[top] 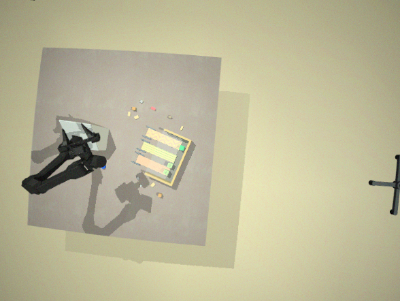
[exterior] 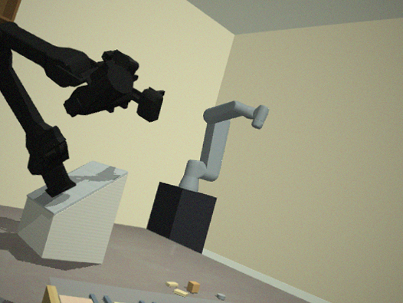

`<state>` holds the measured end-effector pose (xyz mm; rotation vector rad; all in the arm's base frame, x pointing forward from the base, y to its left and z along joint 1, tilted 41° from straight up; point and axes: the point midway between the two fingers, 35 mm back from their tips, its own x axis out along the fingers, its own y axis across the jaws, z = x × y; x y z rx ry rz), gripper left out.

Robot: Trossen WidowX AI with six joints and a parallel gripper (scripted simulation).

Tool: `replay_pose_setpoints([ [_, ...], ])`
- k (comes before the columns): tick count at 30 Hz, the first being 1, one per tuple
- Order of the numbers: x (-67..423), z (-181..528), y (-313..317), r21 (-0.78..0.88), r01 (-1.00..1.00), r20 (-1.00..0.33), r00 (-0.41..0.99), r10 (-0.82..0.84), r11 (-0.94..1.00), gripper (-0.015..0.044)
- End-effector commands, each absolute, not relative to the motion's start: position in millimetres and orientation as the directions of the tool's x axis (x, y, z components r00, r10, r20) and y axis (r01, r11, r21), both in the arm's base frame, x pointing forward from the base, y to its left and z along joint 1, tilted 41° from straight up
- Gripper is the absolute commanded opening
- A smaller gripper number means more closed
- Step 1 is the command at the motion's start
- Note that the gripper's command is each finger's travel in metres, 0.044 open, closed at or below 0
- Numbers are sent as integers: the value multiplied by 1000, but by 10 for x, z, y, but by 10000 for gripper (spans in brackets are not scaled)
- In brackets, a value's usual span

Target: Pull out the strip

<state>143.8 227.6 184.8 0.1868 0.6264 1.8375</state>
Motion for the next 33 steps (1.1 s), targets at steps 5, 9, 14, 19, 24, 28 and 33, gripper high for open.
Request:
replay_pose_setpoints([
  [5,1678,1327,2280,393,-919,-438,-220,872,-35,400],
  [9,2055,865,2180,192,-963,-658,18,753,191,400],
  [14,2589,464,1868,-127,-866,-783,386,487,483,400],
  [19,3007,400,1397,-444,-566,-696,706,130,695,400],
  [24,3133,580,899,-628,-149,-476,850,-225,764,400],
  [28,3121,634,797,-647,-56,-422,857,-296,761,400],
  [33,3121,634,797,-647,-56,-422,857,-296,761,400],
])
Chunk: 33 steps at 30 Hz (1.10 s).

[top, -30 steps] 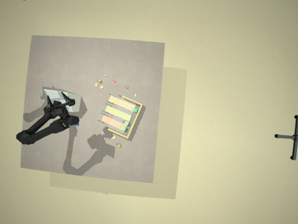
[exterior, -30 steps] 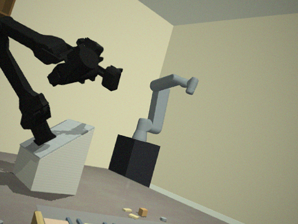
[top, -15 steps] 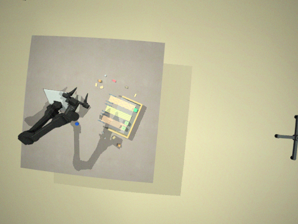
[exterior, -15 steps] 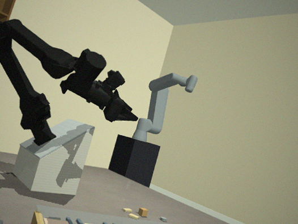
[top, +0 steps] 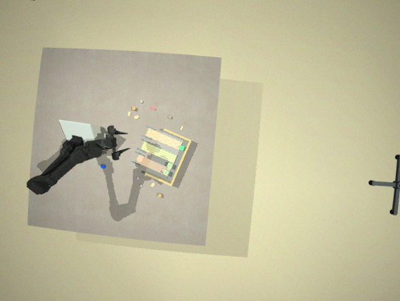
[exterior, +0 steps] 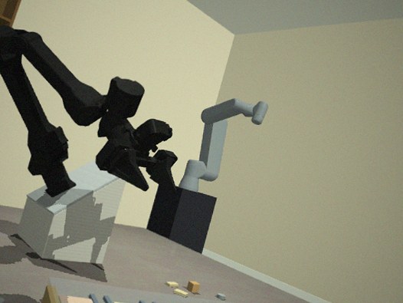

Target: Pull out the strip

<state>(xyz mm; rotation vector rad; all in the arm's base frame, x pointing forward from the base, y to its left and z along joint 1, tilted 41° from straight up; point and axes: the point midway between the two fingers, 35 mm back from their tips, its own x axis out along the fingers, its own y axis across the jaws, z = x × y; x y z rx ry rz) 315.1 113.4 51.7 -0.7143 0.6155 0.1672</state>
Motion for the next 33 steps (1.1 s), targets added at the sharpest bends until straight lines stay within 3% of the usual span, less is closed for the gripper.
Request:
replay_pose_setpoints([
  [1,3121,634,797,-647,-56,-422,857,-296,761,400],
  [18,3121,634,797,-647,-56,-422,857,-296,761,400],
  [24,3369,546,690,-604,-23,-501,788,-357,797,242],
  [33,3767,349,123,-586,93,-695,454,-558,805,6],
])
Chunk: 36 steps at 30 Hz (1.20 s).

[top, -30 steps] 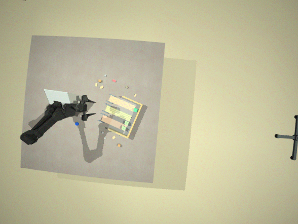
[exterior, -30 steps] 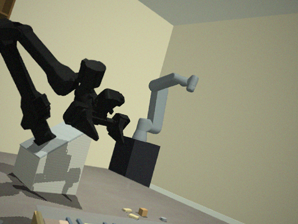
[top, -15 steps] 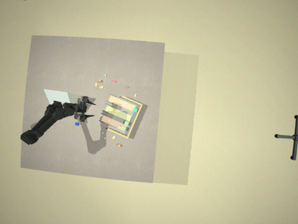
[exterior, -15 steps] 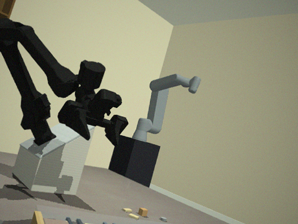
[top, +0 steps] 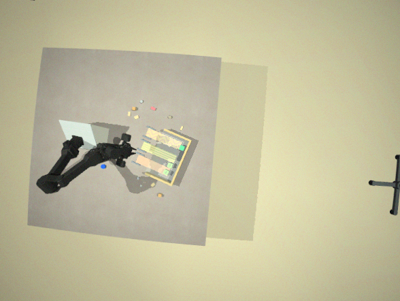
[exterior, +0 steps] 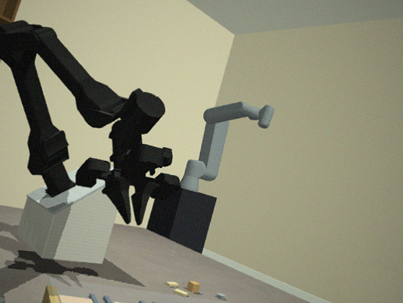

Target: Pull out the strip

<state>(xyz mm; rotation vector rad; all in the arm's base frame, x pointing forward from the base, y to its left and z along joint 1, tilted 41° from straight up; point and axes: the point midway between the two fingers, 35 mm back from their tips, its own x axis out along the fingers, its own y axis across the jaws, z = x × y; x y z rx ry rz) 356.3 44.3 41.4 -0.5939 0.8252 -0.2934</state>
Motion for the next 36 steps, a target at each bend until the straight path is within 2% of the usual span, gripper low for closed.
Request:
replay_pose_setpoints([
  [1,3785,340,47,-589,108,-709,408,-576,801,0],
  [8,3793,362,-461,-621,209,-757,91,-647,756,0],
  [36,3820,202,-570,-622,212,-758,82,-647,754,0],
])
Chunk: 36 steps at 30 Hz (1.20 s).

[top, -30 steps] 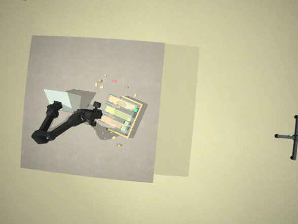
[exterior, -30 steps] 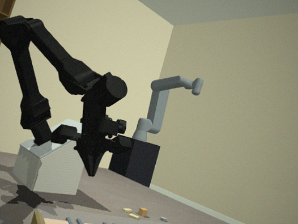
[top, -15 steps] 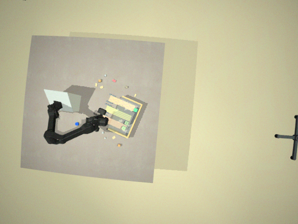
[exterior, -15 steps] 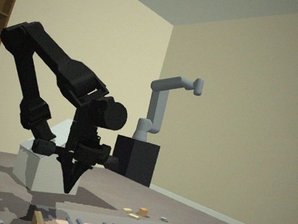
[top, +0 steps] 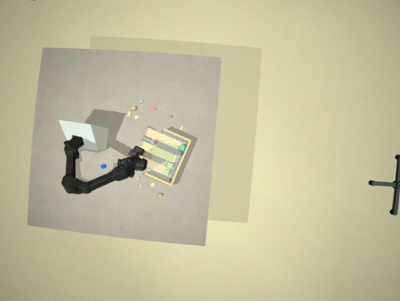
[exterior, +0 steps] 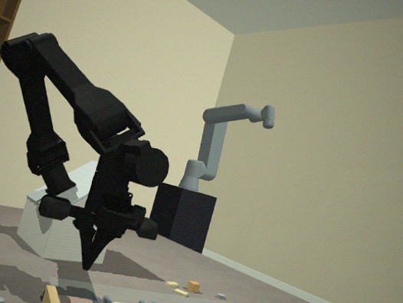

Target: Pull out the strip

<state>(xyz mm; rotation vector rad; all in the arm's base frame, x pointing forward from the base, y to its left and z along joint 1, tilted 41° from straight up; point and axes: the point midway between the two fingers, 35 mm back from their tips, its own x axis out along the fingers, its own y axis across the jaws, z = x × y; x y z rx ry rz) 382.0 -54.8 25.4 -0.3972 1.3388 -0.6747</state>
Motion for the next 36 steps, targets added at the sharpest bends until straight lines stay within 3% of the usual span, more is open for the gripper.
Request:
replay_pose_setpoints([
  [1,3822,189,-580,-622,212,-758,82,-647,754,0],
  [36,3845,-203,-887,-624,212,-755,82,-650,752,0],
])
